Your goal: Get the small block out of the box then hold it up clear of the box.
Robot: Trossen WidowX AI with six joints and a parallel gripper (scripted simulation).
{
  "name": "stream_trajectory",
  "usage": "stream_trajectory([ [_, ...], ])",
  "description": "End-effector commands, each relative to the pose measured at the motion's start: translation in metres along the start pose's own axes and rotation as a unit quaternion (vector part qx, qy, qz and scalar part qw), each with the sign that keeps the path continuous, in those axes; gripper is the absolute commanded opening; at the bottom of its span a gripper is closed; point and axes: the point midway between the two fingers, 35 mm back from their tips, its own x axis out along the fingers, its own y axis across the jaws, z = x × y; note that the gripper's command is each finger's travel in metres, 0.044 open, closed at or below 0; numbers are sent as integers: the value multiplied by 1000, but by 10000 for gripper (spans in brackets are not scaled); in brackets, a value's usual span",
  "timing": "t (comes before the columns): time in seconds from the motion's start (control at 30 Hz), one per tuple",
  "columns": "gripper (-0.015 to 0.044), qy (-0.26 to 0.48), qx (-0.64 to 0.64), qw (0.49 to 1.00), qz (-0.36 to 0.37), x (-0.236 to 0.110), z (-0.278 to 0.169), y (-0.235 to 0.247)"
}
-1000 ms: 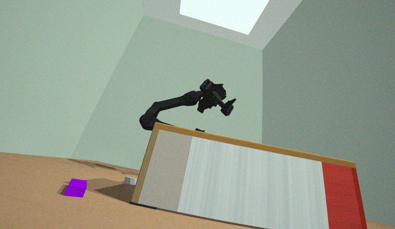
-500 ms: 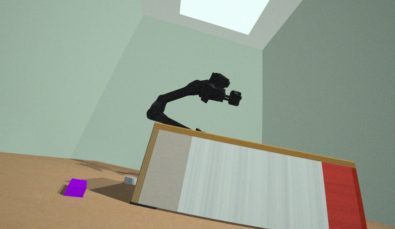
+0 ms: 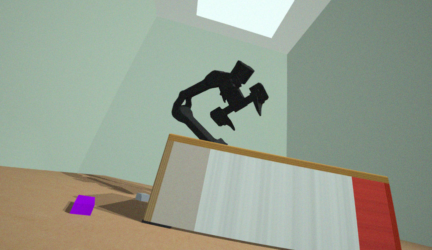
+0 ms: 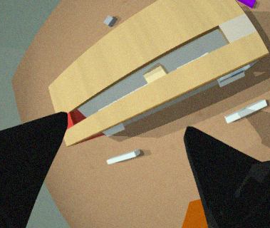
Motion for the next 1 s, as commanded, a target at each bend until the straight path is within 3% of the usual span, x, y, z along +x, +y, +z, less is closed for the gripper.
stream_trajectory([
  [0.0, 400, 91, 306, 939, -127, 45, 19, -33],
  [0.1, 400, 115, 441, 869, -192, 64, 25, -53],
  [0.17, 400, 120, 470, 850, -207, 68, 27, -58],
  [0.97, 400, 120, 470, 850, -207, 81, 25, -63],
])
